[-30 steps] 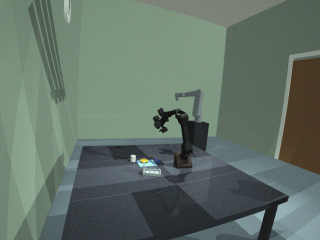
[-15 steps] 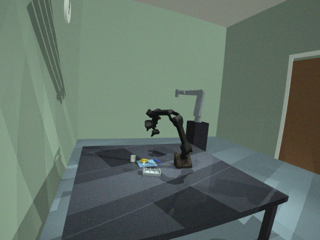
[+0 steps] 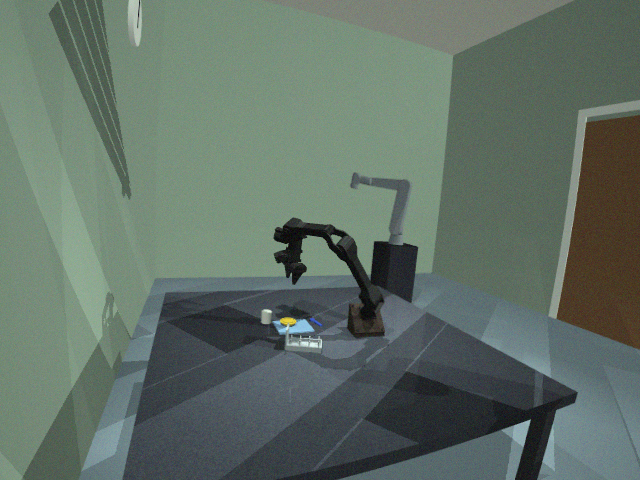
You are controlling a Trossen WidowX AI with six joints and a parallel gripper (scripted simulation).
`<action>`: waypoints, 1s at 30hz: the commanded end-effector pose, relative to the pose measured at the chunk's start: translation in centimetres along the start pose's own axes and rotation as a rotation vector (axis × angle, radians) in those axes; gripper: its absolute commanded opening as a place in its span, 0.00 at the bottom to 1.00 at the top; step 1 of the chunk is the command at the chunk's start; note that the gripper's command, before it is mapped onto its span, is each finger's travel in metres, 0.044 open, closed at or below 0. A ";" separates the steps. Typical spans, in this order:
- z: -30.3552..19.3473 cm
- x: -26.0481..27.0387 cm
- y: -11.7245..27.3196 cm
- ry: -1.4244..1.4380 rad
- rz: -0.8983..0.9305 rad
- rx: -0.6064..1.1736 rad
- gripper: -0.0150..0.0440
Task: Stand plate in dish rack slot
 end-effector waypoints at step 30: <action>0.8 4.9 -12.3 -0.082 0.086 0.050 0.93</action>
Point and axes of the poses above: the point midway between the two fingers, 35 mm back from their tips, its own y axis back along the fingers, its own x axis across the jaws, z = x × y, the point moved 5 cm from there along y, back along the fingers, and after that the axes turned 12 degrees about -y, right-handed, at the moved point
